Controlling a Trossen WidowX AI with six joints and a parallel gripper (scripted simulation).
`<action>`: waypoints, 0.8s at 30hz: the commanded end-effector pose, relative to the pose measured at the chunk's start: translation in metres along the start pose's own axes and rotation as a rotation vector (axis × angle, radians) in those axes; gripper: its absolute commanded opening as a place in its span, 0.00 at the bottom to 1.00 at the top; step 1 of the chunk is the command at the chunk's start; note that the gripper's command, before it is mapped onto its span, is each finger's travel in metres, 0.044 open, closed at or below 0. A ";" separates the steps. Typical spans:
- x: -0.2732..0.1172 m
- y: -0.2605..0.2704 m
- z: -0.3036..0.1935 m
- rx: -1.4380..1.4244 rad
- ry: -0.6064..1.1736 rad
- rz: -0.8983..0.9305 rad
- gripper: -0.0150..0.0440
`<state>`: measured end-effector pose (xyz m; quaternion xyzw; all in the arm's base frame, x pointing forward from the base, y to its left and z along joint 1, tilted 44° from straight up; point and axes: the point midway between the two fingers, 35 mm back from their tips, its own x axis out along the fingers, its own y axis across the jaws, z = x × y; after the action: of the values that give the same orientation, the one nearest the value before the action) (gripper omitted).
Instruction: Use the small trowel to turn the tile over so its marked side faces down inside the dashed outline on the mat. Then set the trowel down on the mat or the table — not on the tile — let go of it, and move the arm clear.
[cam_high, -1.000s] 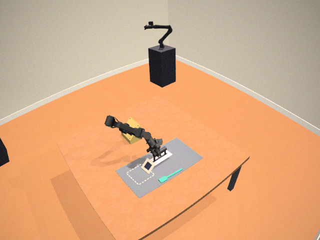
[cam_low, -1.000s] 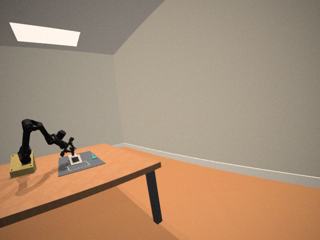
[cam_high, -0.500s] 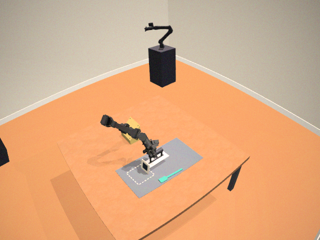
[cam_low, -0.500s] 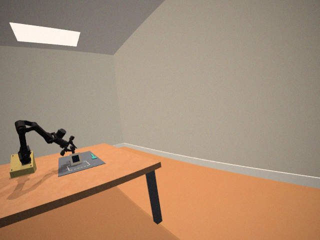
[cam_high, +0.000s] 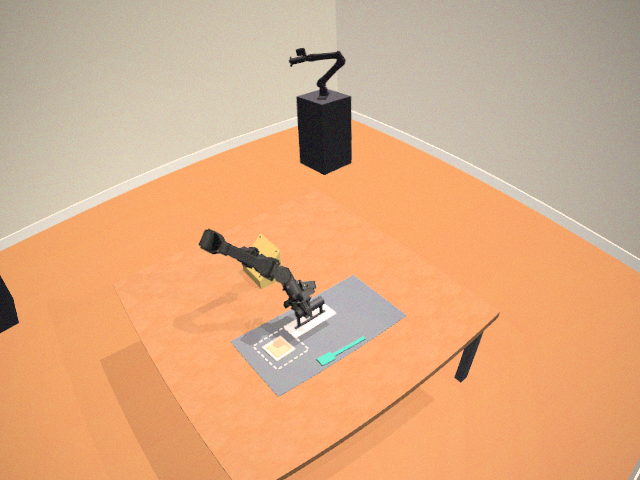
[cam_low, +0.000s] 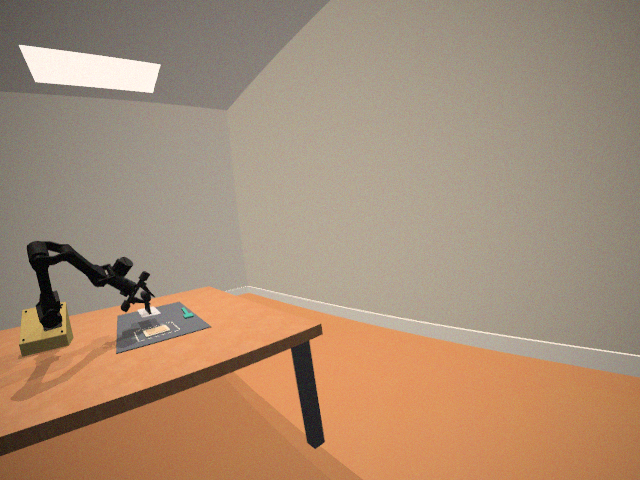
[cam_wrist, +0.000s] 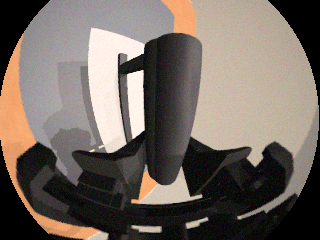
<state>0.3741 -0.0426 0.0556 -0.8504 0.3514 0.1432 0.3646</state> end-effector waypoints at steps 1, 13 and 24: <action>-0.007 -0.014 0.018 0.004 -0.007 -0.019 0.25; -0.019 -0.025 0.050 0.004 -0.004 -0.023 0.25; -0.019 -0.025 0.050 0.004 -0.004 -0.023 0.25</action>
<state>0.3761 0.0115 0.0408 -0.8528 0.3458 0.1437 0.3641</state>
